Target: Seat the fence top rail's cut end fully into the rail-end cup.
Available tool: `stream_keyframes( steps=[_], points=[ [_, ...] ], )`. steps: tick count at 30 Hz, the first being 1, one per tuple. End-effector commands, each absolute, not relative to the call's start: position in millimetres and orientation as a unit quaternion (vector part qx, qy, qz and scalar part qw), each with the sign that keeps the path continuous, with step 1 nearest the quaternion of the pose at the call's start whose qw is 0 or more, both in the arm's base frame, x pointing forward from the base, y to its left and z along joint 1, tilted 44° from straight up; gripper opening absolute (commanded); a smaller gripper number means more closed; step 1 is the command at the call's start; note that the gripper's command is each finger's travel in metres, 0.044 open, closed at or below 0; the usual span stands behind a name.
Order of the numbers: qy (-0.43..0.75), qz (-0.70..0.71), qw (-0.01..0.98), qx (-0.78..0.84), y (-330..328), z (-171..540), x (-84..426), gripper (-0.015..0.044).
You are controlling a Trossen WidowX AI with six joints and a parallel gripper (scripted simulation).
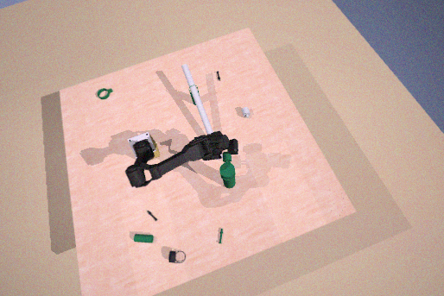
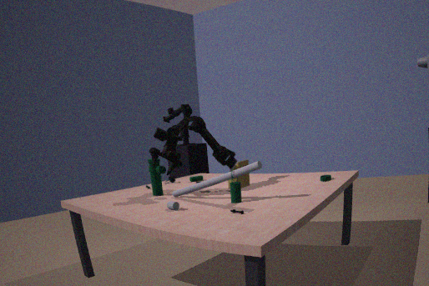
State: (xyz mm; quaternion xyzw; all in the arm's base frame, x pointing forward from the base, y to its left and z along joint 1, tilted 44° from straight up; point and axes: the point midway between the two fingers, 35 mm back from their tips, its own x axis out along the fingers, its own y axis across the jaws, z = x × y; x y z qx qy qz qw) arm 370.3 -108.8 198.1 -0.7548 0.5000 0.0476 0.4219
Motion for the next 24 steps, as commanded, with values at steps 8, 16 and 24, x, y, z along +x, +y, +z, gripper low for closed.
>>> stream_keyframes(
  steps=[8, 16, 24],
  points=[
    [0.501, 0.053, 0.417, -0.756, -124.0, 184.8, 378.2, 0.044],
    [0.501, 0.052, 0.417, -0.756, -124.8, 184.3, 378.6, 0.0361],
    [0.501, 0.052, 0.417, -0.756, -124.8, 184.3, 378.6, 0.0151]
  ],
)
